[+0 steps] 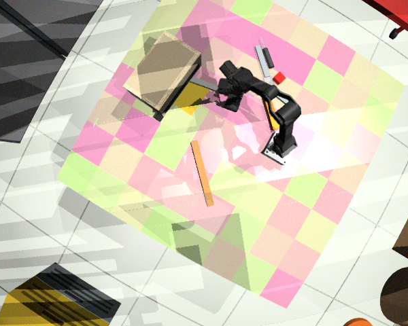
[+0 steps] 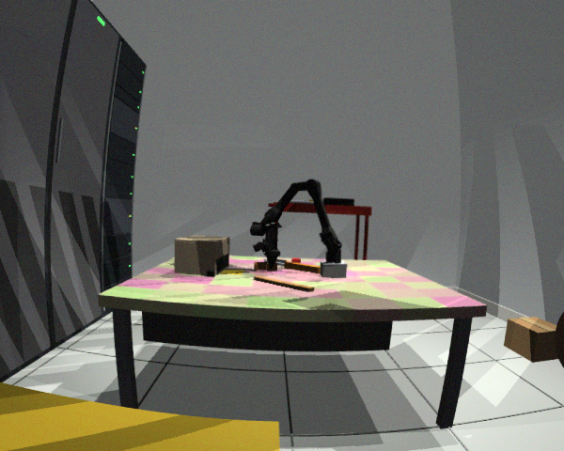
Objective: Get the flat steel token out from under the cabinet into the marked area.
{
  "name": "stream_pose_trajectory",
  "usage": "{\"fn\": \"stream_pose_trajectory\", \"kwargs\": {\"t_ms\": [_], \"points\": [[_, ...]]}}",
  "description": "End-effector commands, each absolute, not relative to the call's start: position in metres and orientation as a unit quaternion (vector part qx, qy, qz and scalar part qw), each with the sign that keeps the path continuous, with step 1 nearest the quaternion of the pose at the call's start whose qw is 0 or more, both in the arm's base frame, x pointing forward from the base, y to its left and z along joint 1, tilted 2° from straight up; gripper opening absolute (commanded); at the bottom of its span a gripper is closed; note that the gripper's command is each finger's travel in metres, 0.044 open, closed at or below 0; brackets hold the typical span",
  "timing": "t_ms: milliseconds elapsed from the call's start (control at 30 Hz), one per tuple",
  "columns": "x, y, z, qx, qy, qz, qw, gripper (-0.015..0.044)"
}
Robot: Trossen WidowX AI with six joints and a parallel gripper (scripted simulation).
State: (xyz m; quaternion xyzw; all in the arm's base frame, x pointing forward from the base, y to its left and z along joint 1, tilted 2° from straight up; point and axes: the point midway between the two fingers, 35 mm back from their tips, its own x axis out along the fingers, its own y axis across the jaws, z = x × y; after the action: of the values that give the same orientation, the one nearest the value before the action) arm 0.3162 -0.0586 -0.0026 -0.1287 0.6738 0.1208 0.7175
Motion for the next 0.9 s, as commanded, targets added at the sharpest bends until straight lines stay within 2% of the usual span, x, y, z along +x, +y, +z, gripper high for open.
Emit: {"fn": "stream_pose_trajectory", "kwargs": {"t_ms": [0,867], "points": [[0.323,-0.056,-0.002,-0.129,0.673,0.12,0.719,0.0],[0.352,-0.047,0.001,-0.129,0.672,0.12,0.72,0.0]]}}
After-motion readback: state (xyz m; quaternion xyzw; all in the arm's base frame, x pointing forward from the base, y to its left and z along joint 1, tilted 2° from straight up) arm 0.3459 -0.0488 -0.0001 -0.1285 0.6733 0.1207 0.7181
